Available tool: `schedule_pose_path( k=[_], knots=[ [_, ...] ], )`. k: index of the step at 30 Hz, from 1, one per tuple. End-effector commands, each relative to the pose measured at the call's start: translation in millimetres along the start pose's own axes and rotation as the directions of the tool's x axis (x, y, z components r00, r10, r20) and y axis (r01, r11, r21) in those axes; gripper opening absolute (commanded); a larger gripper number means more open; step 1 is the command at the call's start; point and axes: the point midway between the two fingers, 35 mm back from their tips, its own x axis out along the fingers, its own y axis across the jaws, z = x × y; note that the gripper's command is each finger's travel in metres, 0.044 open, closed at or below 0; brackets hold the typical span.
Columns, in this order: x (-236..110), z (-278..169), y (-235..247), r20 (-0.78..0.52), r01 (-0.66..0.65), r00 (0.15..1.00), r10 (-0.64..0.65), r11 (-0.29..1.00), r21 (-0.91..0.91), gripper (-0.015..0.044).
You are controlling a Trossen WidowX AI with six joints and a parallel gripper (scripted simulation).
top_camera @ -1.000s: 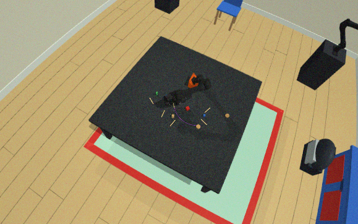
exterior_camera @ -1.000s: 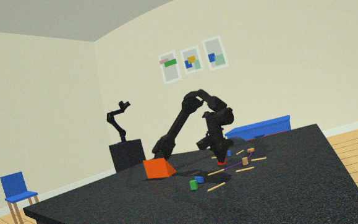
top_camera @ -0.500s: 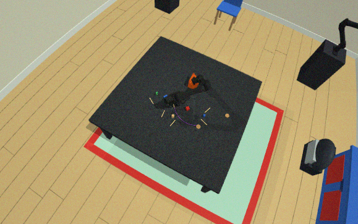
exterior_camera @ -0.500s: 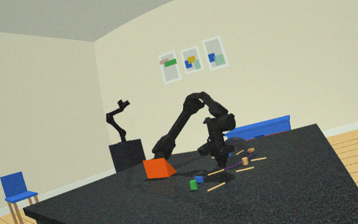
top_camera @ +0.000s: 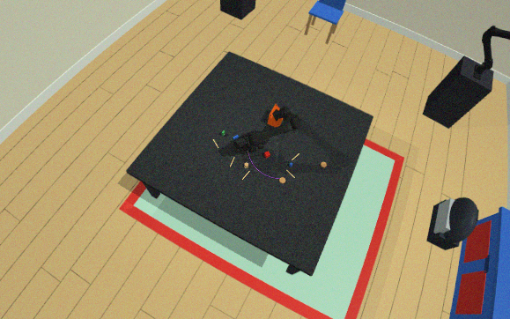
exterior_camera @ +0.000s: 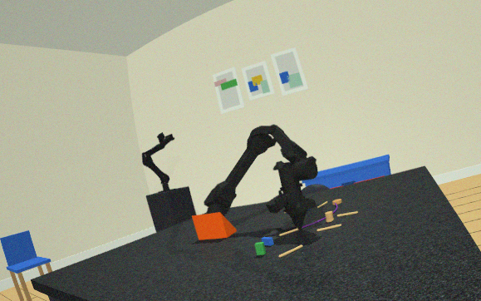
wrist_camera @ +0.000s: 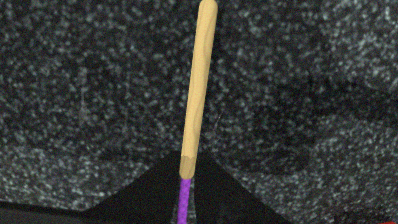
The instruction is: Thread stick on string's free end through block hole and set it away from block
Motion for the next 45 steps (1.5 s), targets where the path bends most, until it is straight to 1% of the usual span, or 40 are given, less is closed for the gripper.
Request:
schedule_pose_path(
  k=[1, 9, 45],
  knots=[
    [0, 0, 0, 0.000, 0.000, 1.000, 0.000, 1.000, -0.001, 0.0000],
    [-2, 0, 0, 0.000, 0.000, 1.000, 0.000, 1.000, 0.000, 0.0000],
    [-49, 0, 1, 0.002, -0.002, 1.000, 0.002, 1.000, 0.000, 0.0000]
  ],
)
